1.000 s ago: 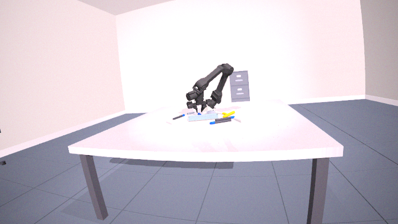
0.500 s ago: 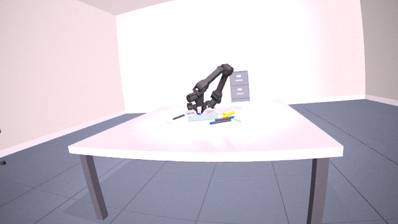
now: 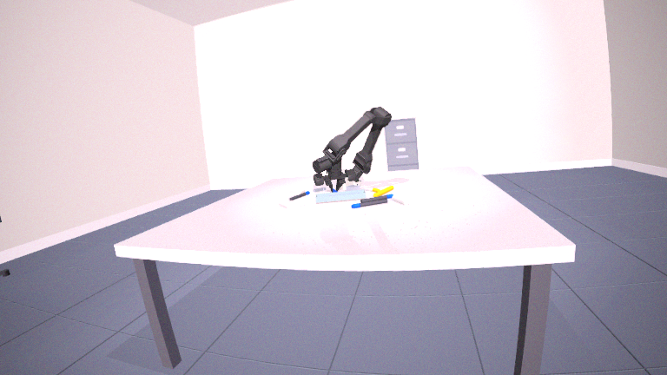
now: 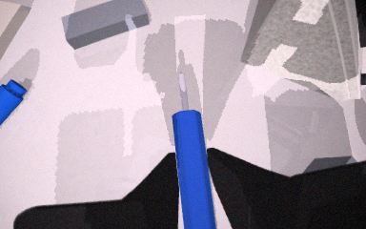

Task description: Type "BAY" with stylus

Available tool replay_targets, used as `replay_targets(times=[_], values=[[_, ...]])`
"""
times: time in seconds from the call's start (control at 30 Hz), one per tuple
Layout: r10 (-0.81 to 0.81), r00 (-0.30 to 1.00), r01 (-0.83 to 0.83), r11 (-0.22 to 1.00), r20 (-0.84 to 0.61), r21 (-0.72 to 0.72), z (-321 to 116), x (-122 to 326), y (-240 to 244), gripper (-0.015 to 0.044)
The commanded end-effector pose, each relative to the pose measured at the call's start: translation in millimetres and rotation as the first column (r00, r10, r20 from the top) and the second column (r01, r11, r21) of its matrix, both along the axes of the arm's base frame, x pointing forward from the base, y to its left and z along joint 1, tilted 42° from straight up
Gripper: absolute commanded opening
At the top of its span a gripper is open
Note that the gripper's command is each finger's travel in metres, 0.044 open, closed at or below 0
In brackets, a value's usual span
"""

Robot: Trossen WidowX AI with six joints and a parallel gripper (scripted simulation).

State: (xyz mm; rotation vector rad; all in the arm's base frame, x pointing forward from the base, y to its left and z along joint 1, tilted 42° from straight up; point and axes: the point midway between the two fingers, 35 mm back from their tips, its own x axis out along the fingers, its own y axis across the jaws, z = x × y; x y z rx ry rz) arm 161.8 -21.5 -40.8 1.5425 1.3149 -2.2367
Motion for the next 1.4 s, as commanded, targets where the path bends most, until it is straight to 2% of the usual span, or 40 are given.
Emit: replay_targets(times=[0.0,0.27,0.57,0.8,1.07,1.37], values=[[0.0,1.0,0.0,1.0,0.001,0.001,0,0,0,0.0],[0.0,1.0,0.0,1.0,0.001,0.001,3,1,-2,0.0],[0.0,1.0,0.0,1.0,0.0,-0.002,37,3,-33,0.0],[-0.001,1.0,0.001,1.0,0.003,-0.001,35,4,-31,0.0],[0.263,0.958,-0.272,0.96,0.112,0.069,41,14,-32,0.0],[0.551,0.797,-0.589,0.8,0.246,0.115,49,27,-31,0.0]])
